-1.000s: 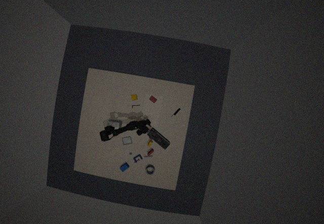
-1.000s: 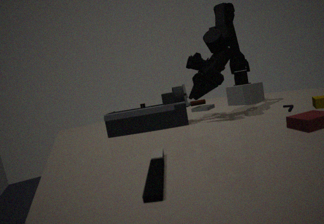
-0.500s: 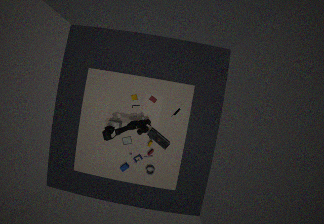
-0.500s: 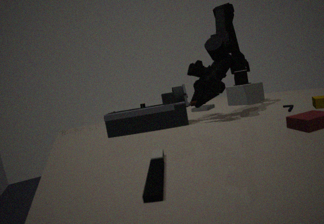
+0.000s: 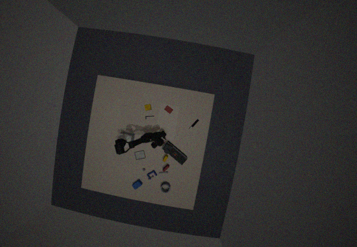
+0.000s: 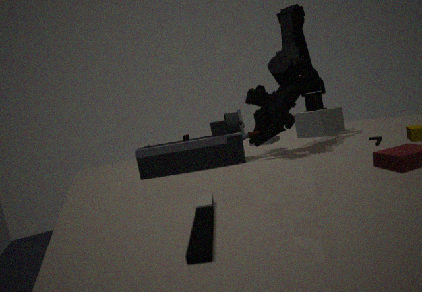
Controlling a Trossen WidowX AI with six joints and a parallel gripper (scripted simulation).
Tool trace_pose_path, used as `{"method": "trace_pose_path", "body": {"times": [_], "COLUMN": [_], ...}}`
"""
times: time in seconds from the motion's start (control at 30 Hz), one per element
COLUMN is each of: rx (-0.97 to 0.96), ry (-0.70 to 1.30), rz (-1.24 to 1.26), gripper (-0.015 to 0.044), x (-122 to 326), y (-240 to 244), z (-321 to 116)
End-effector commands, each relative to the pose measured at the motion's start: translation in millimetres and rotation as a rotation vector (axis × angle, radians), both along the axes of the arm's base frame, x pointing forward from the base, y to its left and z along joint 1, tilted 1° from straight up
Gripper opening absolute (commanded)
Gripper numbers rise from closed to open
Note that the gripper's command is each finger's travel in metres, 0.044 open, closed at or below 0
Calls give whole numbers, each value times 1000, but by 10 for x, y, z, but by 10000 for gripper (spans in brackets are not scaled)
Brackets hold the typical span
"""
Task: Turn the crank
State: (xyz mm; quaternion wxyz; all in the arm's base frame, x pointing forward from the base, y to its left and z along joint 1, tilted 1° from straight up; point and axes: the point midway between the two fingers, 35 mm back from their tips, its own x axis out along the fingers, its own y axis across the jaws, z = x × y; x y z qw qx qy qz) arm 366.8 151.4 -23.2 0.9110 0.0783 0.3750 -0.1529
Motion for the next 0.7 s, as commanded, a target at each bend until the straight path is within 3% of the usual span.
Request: {"method": "trace_pose_path", "body": {"times": [0.0,0.3,0.67], "rx": [1,1,1], "ry": [-5,-5,-5], "rz": [-5,-5,-5], "gripper": [230,0,0], "x": [2,2,-2], "y": [-4,-4,2], "z": [-2,-2,-8]}}
